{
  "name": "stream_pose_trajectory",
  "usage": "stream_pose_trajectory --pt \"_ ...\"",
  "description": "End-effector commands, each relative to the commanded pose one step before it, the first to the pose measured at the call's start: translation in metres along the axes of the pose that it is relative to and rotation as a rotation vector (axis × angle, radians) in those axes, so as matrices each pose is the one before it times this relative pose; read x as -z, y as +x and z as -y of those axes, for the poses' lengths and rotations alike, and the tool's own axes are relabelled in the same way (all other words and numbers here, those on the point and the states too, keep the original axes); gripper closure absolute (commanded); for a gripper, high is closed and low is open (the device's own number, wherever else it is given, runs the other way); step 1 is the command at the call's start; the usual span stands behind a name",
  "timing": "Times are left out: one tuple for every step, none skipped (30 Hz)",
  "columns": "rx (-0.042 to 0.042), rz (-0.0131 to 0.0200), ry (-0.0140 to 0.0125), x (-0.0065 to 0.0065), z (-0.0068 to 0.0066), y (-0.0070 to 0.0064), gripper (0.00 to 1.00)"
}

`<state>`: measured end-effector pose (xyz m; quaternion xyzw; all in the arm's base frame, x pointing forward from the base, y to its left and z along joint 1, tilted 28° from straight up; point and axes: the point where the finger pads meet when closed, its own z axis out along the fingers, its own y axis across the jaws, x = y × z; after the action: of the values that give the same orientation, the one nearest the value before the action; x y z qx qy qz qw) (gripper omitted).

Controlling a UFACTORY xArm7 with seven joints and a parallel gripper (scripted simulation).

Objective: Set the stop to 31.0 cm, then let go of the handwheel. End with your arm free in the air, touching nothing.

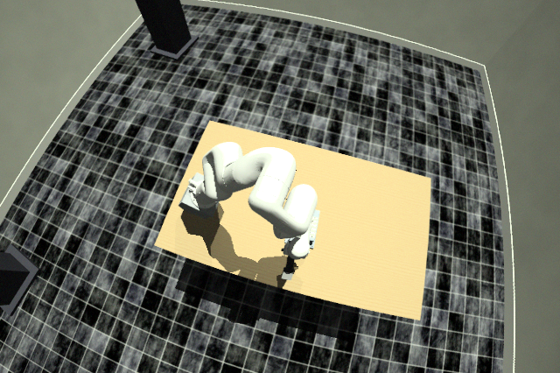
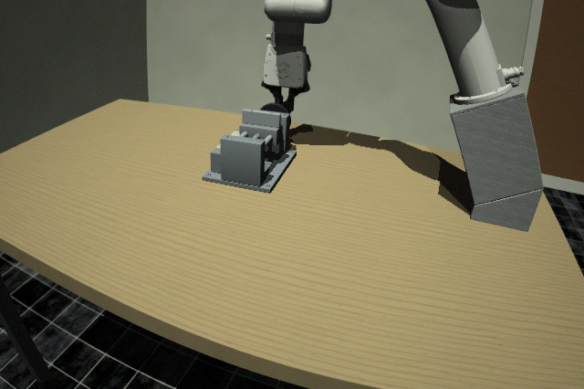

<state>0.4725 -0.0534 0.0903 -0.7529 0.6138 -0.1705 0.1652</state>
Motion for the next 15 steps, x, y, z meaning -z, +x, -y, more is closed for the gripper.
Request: stream_pose_trajectory --pt "-0.00103 -0.00077 0.00128 0.00044 0.00037 0.00058 0.94" --pt "0.00000 0.00000 0.00000 0.00000 0.00000 0.00000 0.94" --pt "0.00000 0.00000 0.00000 0.00000 0.00000 0.00000 0.94" --pt "0.00000 0.00000 0.00000 0.00000 0.00000 0.00000 0.94" --pt "0.00000 0.00000 0.00000 0.00000 0.00000 0.00000 0.94" --pt "0.00000 0.00000 0.00000 0.00000 0.00000 0.00000 0.94" --pt "0.00000 0.00000 0.00000 0.00000 0.00000 0.00000 0.94" --pt "0.00000 0.00000 0.00000 0.00000 0.00000 0.00000 0.94" --pt "0.00000 0.00000 0.00000 0.00000 0.00000 0.00000 0.94" --pt "0.00000 0.00000 0.00000 0.00000 0.00000 0.00000 0.43" --pt "0.00000 0.00000 0.00000 0.00000 0.00000 0.00000 0.43" --pt "0.00000 0.00000 0.00000 0.00000 0.00000 0.00000 0.43" --pt "0.00000 0.00000 0.00000 0.00000 0.00000 0.00000 0.43" --pt "0.00000 0.00000 0.00000 0.00000 0.00000 0.00000 0.43" --pt "0.00000 0.00000 0.00000 0.00000 0.00000 0.00000 0.43"
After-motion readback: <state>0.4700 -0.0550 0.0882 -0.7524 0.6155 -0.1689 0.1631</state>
